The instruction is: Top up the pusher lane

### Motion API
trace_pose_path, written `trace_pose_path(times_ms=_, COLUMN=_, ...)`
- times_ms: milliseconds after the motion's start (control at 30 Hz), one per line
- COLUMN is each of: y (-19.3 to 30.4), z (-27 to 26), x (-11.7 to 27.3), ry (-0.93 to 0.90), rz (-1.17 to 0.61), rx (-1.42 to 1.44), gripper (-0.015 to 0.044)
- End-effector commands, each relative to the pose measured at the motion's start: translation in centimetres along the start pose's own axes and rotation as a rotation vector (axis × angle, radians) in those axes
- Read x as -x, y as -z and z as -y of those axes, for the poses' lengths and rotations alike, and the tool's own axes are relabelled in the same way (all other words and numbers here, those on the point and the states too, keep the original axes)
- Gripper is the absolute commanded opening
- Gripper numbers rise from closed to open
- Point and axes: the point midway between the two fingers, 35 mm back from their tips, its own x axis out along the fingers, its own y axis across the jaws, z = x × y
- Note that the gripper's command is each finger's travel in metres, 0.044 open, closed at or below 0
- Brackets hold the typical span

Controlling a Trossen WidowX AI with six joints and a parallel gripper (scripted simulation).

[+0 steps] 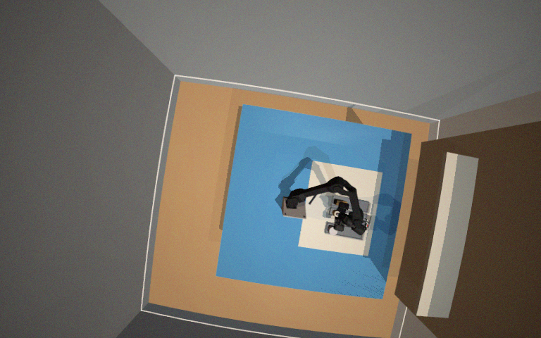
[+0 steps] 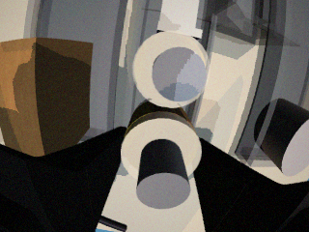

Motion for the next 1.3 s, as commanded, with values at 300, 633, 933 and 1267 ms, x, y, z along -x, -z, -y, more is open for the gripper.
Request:
trace_pose_path(times_ms=300, y=-0.3, z=-0.1, x=-0.5, ry=-0.008, rz=0.012, rx=0.009, gripper=0.0000)
trace_pose_path(times_ms=633, y=-0.3, z=-0.1, x=-0.8, ry=-0.008, rz=0.012, rx=0.009, gripper=0.0000)
trace_pose_path(times_ms=933, y=-0.2, z=-0.1, x=-1.1, ry=-0.008, rz=0.012, rx=0.009, gripper=0.0000)
trace_pose_path(times_ms=1267, y=-0.1, z=-0.1, x=-1.4, ry=-0.009, rz=0.012, rx=0.009, gripper=0.0000)
